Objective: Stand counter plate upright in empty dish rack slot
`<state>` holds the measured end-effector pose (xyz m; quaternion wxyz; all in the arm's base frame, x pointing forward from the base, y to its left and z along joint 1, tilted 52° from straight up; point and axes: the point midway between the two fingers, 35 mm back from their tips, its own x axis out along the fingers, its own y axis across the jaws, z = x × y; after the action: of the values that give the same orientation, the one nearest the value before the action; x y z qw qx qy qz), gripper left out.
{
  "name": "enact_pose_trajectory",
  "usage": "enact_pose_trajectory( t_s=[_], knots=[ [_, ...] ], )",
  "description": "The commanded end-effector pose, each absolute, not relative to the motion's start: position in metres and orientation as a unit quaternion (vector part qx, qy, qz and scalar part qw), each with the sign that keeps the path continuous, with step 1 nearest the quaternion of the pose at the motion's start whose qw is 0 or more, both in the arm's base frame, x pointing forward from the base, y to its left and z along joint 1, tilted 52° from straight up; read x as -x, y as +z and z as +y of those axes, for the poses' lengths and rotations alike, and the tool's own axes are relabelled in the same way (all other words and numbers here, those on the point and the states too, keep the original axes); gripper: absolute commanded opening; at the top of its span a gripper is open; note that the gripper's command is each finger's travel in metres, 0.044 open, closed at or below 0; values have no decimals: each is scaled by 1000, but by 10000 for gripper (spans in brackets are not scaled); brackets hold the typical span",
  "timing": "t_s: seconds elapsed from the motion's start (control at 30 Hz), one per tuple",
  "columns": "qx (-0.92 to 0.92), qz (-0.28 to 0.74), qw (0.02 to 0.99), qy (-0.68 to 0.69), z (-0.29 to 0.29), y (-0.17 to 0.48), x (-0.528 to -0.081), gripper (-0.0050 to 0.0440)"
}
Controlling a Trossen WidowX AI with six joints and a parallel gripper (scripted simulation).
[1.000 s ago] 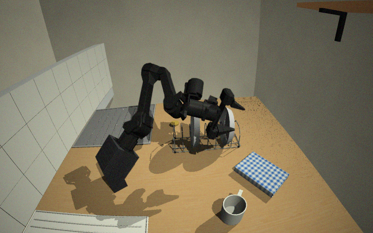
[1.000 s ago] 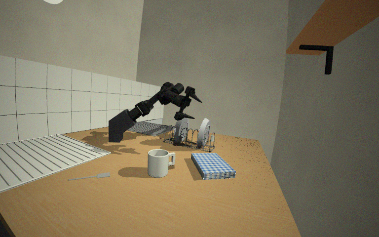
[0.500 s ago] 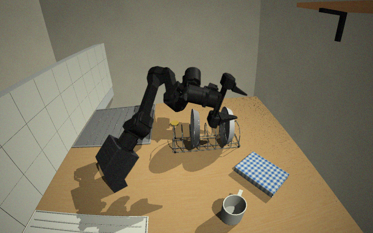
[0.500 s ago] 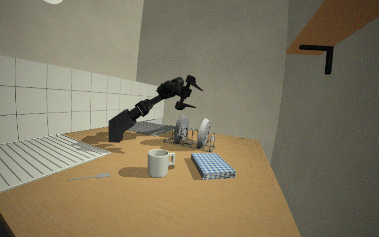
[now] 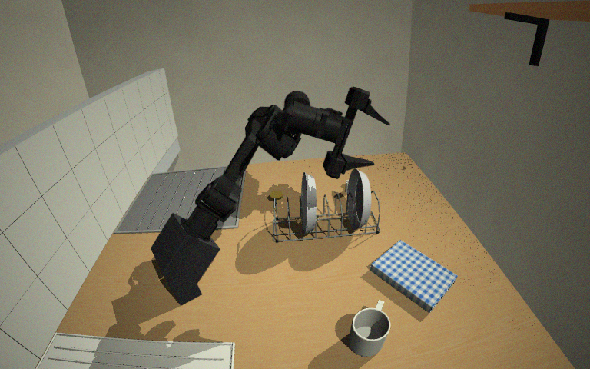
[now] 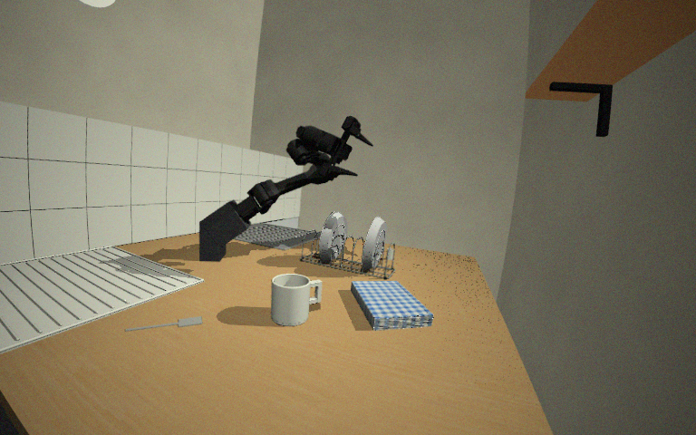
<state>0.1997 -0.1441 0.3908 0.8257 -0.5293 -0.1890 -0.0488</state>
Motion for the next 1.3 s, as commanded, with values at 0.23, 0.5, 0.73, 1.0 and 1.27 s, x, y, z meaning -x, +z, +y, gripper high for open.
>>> enact_pose_trajectory(
  t_s=[0.23, 0.5, 0.73, 1.0, 1.27],
  knots=[
    [528, -190, 827, -46, -144, 390, -201, 440],
    [528, -190, 826, -47, -144, 390, -201, 440],
    [528, -190, 826, -47, -144, 390, -201, 440],
    [528, -190, 826, -47, -144, 390, -201, 440],
    [528, -190, 826, -47, -144, 390, -201, 440]
  ],
)
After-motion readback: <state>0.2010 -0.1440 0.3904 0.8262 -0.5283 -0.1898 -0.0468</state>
